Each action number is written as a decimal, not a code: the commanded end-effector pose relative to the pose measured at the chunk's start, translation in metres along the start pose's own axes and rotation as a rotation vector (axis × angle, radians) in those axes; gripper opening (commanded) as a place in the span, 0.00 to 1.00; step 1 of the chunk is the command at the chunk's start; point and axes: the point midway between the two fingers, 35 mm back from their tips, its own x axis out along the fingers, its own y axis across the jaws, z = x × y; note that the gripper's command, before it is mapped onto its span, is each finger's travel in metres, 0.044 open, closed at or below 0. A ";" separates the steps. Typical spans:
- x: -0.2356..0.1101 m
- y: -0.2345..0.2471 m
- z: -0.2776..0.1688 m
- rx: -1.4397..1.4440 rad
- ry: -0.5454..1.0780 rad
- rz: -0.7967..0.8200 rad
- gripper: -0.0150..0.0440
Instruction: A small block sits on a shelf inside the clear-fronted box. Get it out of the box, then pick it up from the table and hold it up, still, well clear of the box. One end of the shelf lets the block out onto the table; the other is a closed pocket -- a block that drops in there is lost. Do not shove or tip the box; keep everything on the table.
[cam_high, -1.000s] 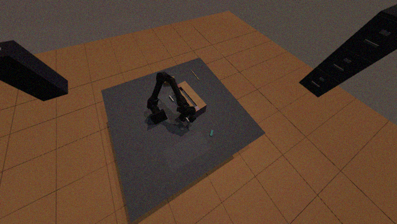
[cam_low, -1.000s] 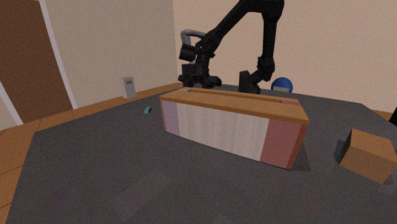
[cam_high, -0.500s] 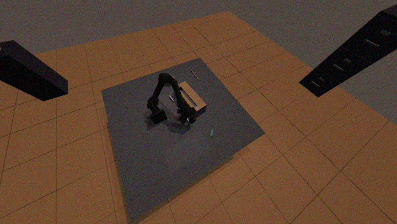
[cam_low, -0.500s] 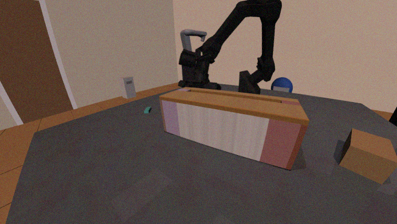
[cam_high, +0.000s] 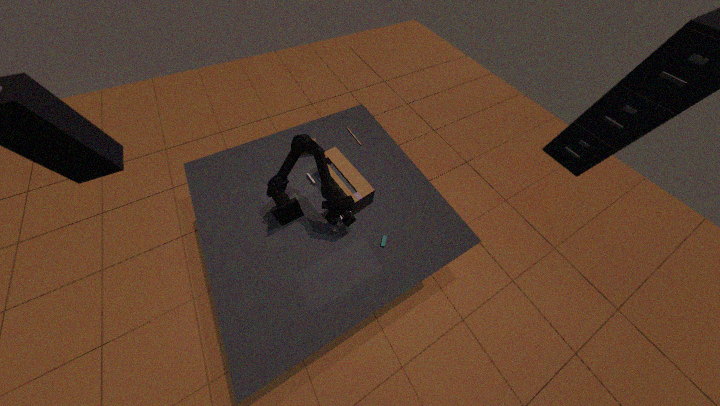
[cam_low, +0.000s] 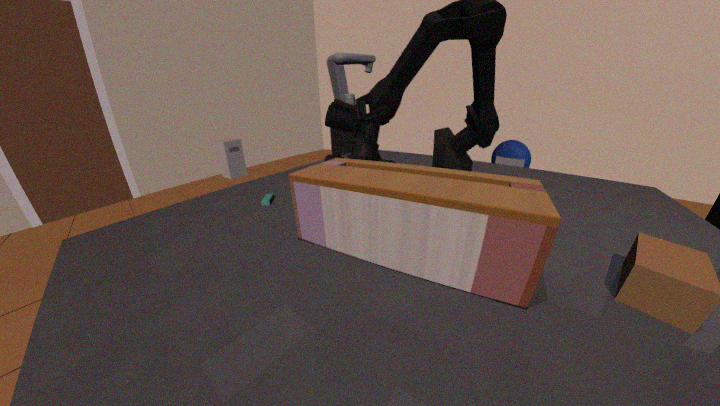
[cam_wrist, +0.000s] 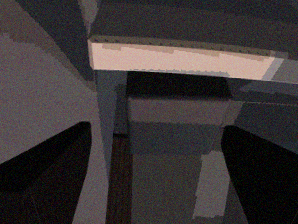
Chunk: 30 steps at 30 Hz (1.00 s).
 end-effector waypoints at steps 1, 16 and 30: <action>0.007 -0.002 0.006 0.011 -0.001 -0.007 0.74; 0.010 -0.002 0.008 0.011 -0.001 -0.008 0.38; -0.044 0.000 -0.017 0.005 -0.002 -0.002 0.25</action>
